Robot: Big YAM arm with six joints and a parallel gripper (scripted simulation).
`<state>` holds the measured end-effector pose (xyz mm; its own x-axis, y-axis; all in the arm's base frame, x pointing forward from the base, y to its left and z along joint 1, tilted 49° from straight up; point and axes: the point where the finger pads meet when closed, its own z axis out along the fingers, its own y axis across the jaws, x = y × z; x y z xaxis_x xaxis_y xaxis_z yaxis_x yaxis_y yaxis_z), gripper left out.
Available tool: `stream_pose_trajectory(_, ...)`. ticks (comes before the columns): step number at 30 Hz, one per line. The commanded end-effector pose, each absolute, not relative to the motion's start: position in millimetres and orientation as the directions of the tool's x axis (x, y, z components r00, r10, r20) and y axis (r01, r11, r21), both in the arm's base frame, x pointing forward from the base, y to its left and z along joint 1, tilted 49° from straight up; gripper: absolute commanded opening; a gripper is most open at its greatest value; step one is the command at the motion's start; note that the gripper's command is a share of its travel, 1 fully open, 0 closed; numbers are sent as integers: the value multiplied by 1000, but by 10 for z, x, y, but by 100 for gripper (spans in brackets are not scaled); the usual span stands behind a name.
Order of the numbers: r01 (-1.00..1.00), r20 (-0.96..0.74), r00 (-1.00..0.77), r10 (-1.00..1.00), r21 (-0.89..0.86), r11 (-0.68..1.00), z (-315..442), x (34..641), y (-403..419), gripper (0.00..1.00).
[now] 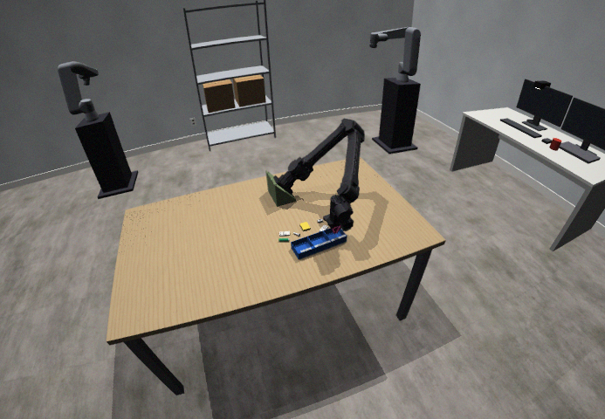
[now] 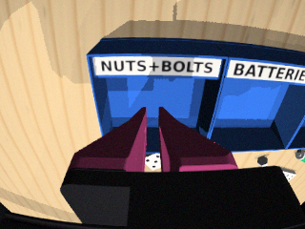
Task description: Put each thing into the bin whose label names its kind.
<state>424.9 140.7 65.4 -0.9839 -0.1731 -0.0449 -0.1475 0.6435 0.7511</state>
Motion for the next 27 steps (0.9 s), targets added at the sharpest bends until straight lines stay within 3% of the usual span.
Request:
stream_pose_trajectory(1,-132,-60,-989,-132,749,649,642,4406,1342,9)
stream_pose_trajectory(27,-151,-82,-987,-136,746,648,575,4494,1491,9)
